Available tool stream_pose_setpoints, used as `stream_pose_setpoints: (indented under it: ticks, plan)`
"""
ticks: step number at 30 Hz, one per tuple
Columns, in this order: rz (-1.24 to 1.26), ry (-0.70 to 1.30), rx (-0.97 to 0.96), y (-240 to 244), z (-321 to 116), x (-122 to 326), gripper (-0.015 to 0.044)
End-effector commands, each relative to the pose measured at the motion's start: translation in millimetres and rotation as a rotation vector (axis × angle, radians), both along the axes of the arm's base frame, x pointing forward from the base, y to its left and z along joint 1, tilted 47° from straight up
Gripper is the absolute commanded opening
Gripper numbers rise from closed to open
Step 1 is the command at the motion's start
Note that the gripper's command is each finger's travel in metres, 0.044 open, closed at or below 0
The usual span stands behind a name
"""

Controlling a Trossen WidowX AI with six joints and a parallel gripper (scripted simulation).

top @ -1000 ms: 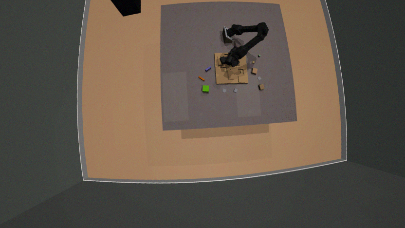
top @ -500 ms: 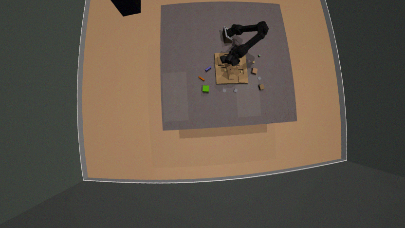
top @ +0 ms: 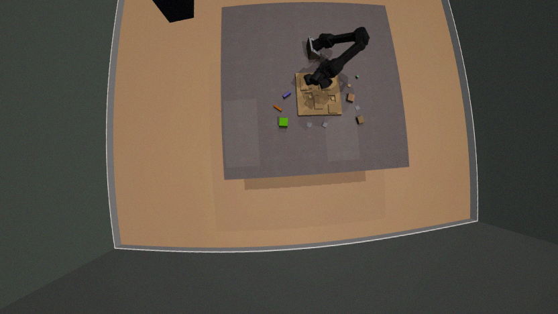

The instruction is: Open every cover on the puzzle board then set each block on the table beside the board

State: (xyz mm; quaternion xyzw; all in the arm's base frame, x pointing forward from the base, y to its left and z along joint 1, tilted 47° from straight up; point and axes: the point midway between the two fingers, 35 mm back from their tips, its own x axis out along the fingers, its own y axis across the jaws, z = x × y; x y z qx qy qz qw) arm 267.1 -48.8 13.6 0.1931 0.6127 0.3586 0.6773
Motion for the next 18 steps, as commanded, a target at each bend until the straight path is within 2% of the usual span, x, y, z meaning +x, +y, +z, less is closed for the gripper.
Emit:
stream_pose_setpoints:
  ticks: [1,18]
  plan:
    - [0.003,-0.006,-0.005,-9.9,9.2,0.4,0.008]
    - [-0.002,-0.003,-0.028,22.1,49.2,8.5,0.008]
